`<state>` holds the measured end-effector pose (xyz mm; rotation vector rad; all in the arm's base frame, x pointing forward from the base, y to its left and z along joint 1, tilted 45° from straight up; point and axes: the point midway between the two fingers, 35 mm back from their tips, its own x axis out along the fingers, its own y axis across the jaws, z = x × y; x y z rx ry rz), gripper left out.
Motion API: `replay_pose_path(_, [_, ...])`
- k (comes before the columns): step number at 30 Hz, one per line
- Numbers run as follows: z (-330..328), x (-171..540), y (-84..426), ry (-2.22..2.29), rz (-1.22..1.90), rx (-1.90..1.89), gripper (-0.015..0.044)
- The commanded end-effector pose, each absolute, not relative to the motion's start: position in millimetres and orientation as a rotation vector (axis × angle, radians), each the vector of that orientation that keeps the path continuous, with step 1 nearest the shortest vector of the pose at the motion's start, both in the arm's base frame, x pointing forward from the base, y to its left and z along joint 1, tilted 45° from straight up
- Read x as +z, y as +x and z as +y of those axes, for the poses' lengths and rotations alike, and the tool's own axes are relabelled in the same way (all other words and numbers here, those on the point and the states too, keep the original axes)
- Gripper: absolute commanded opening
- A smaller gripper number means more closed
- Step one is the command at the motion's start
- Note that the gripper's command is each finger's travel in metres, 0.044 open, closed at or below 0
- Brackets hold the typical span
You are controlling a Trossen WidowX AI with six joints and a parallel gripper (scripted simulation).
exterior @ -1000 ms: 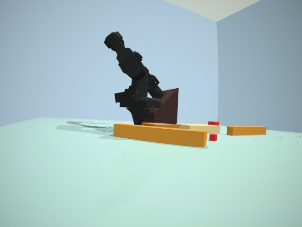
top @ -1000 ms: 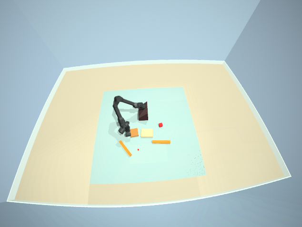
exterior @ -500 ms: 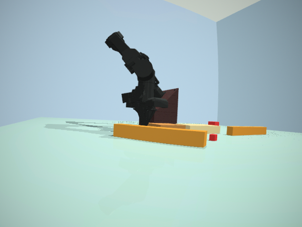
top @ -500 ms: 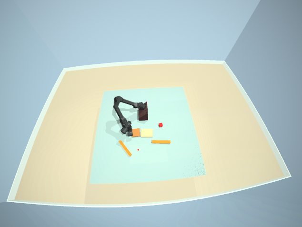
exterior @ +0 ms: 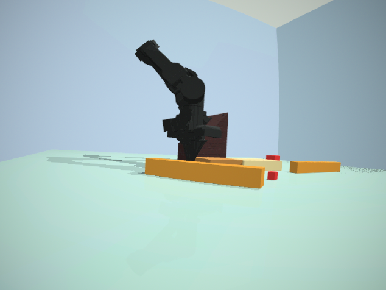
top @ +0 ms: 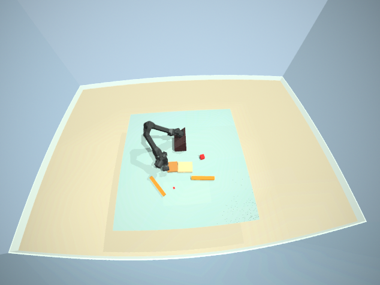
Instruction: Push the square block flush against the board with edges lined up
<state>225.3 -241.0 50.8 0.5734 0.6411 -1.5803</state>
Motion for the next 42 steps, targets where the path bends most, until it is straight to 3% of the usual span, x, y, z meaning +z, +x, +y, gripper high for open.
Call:
replay_pose_path(1, [-239.8,45.7,223.0,0.576,0.665,-1.58,0.0])
replay_pose_path(36, [-276.9,85.3,225.3,0.569,0.658,-1.581,0.0])
replay_pose_path(42, [-243.4,111.5,228.5,0.572,0.66,-1.582,0.0])
